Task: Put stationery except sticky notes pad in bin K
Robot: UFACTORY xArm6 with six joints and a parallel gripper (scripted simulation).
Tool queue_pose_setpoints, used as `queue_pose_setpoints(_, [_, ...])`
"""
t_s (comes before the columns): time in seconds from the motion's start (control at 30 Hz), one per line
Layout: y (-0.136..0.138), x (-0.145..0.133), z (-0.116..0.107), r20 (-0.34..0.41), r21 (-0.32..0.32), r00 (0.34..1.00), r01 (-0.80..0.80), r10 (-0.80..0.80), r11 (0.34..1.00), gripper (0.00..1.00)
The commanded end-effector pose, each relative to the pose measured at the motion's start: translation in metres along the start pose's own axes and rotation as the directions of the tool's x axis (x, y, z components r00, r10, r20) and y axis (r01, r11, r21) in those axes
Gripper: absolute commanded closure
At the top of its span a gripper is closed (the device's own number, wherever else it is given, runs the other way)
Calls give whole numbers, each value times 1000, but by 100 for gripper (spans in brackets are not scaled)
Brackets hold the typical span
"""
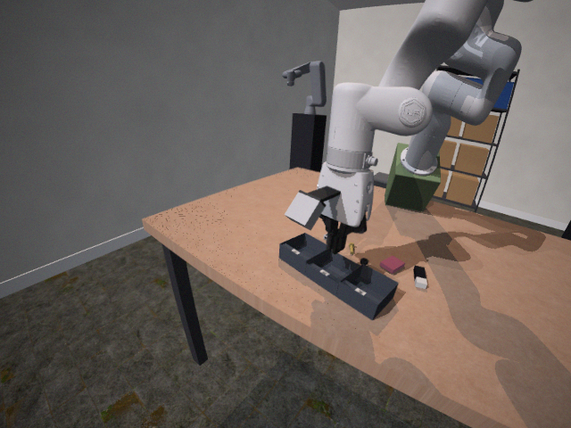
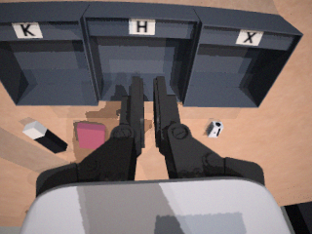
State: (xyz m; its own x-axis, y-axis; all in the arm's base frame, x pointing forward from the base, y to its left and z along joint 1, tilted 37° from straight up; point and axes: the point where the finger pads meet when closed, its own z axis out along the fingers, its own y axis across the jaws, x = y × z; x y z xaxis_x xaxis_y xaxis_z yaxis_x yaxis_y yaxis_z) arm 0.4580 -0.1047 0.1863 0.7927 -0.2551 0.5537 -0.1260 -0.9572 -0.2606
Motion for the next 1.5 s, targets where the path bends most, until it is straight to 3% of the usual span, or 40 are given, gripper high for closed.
queue_pose_setpoints(0.0, [-8, 2, -1, 3, -7, 1000, -2, 2, 1000, 93])
queue_pose_setpoints(0.8, [-8, 2, 52, 3, -7, 1000, -2, 2, 1000, 93])
queue_pose_setpoints(1.47, [-8, 2, 52, 3, -7, 1000, -2, 2, 1000, 93])
